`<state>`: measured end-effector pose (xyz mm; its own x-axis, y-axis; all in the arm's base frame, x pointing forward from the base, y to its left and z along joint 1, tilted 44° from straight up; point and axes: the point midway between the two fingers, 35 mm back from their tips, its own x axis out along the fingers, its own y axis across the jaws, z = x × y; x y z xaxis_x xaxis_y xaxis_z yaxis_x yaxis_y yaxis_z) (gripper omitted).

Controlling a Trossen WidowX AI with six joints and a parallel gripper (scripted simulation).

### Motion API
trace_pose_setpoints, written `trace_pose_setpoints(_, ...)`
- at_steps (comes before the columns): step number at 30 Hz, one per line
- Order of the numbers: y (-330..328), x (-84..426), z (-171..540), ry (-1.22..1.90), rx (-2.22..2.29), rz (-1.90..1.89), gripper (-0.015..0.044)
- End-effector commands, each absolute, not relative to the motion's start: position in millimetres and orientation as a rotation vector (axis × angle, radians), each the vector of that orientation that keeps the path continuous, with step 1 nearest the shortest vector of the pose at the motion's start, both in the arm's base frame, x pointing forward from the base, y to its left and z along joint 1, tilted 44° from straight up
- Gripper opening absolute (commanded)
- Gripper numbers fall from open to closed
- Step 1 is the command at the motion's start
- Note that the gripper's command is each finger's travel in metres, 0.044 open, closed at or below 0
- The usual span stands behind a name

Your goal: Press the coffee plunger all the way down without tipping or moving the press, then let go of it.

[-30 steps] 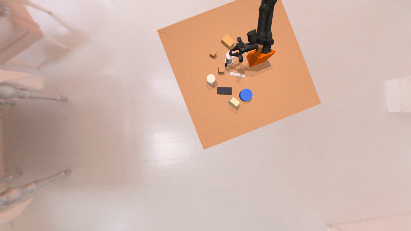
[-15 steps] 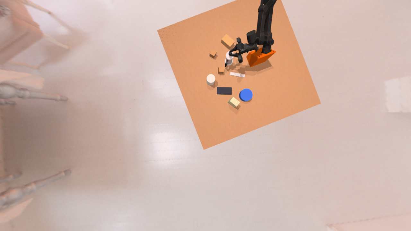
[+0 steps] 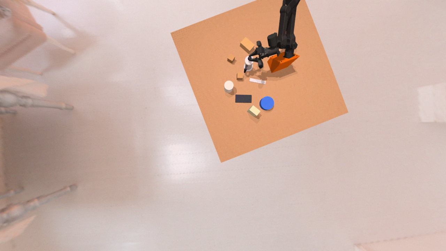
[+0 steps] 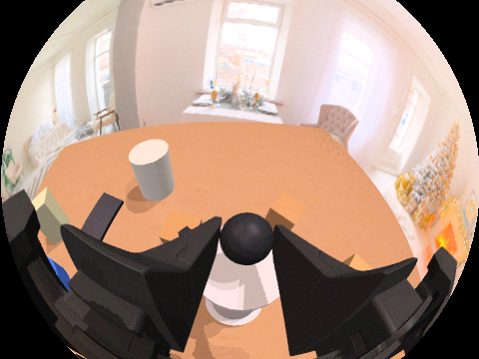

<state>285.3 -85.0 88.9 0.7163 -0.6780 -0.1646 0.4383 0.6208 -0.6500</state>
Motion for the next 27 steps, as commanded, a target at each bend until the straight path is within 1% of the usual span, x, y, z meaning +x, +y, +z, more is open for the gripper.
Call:
trace_pose_setpoints(1, -85.0, 285.1, 88.9, 0.421, -0.620, -0.663, 0.0120)
trace_pose_setpoints(2, -85.0, 285.1, 88.9, 0.421, -0.620, -0.663, 0.0120)
trace_pose_setpoints(14, -85.0, 285.1, 88.9, 0.421, -0.620, -0.663, 0.0435)
trace_pose_setpoints(21, -80.7, 287.9, 94.8, 0.412, -0.617, -0.664, 0.0440)
trace_pose_setpoints(27, -51.7, 284.7, 116.1, 0.439, -0.611, -0.664, 0.0440)
